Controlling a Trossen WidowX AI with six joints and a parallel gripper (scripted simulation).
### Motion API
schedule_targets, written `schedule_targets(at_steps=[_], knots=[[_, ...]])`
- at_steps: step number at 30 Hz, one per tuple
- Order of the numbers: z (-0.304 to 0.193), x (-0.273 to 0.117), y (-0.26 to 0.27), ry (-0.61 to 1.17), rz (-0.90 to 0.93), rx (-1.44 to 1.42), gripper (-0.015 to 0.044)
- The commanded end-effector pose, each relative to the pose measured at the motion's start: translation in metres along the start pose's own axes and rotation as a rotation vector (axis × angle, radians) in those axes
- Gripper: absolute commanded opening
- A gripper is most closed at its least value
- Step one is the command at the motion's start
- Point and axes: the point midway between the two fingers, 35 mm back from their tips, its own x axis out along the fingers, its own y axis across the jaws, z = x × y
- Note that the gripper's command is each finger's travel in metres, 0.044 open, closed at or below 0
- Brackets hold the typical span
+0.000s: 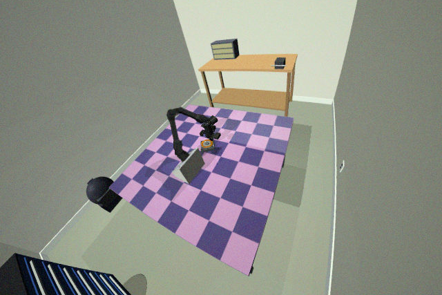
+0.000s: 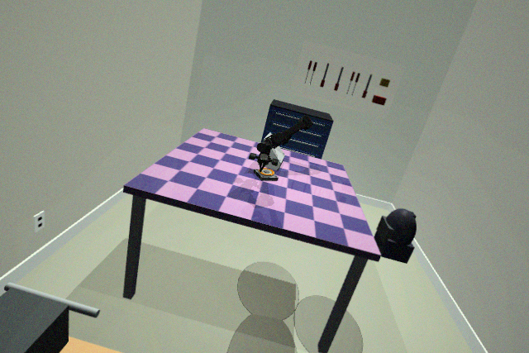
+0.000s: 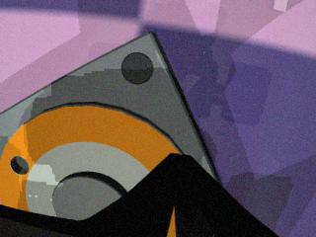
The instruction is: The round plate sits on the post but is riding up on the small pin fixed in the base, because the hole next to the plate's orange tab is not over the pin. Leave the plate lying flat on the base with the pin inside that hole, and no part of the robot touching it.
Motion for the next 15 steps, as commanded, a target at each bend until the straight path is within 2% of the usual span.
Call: schedule_targets(at_steps=[1,15], knots=[[-0.0069,0.0025,-0.0042,0.013,-0.004,0.008,0.0],[-0.0165,0.0021,-0.0085,0.014,-0.005,0.009,0.0]])
